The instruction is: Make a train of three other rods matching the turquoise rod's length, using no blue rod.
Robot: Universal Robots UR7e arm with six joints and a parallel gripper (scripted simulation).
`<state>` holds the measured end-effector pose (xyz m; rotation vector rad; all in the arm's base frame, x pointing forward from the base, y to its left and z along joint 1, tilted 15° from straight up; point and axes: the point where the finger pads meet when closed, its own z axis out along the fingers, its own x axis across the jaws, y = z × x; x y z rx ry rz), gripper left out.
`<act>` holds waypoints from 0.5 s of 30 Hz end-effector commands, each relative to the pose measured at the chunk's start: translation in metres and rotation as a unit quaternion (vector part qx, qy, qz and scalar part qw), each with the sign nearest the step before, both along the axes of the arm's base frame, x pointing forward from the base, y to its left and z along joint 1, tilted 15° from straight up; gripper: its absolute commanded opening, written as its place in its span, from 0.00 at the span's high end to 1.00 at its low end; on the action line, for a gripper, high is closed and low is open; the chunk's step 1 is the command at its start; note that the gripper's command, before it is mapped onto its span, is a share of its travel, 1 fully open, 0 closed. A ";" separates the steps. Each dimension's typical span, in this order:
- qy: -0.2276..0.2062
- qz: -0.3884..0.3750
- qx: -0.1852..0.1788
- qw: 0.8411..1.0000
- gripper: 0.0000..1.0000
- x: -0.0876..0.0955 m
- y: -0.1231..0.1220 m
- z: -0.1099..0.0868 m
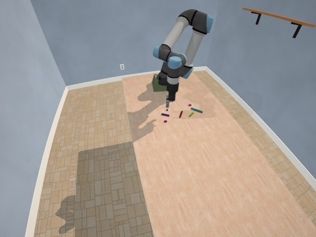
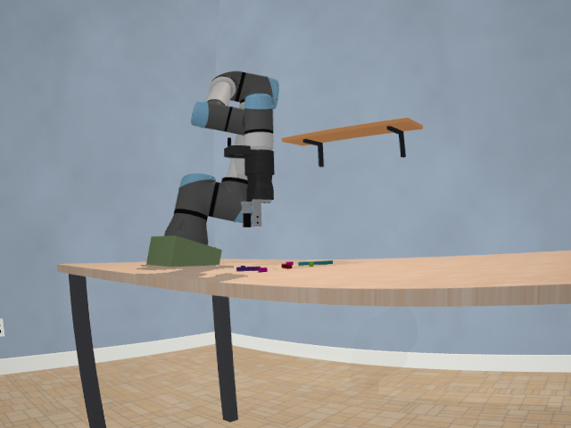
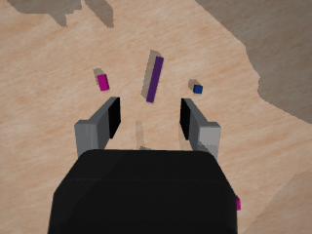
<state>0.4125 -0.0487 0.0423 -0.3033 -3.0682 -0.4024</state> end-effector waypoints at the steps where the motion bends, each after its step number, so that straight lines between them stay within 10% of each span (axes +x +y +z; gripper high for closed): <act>1: -0.022 0.081 0.000 0.996 0.00 0.004 0.008 0.006; 15: -0.078 0.291 0.001 0.954 0.00 0.011 0.034 0.021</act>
